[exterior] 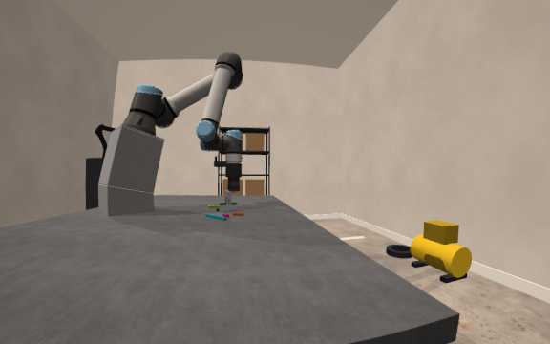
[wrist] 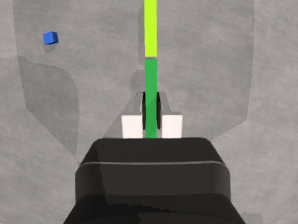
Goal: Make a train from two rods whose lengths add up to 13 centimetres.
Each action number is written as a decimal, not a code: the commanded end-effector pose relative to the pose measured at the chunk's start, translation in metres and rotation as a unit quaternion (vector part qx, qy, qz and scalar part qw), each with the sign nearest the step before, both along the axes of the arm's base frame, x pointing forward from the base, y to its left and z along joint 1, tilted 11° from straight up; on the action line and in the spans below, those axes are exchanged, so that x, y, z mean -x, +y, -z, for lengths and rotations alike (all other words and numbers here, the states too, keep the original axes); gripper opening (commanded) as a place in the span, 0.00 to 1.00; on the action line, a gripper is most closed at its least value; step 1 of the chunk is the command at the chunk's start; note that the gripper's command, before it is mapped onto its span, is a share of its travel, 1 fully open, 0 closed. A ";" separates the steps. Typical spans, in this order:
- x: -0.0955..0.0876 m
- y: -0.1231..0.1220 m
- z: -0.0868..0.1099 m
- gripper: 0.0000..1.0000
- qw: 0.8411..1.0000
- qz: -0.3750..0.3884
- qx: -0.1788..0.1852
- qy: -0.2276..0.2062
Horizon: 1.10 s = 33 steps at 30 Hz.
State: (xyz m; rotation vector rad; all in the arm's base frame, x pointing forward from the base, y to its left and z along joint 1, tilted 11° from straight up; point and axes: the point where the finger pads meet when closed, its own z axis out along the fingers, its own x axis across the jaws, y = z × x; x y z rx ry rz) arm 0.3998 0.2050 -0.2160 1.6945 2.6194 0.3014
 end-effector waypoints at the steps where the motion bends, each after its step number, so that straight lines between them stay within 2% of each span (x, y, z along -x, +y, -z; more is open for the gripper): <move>1: 0.000 0.000 0.000 0.24 1.000 0.000 0.000 -0.001; 33: -0.002 0.002 0.011 0.24 1.000 0.000 0.000 -0.001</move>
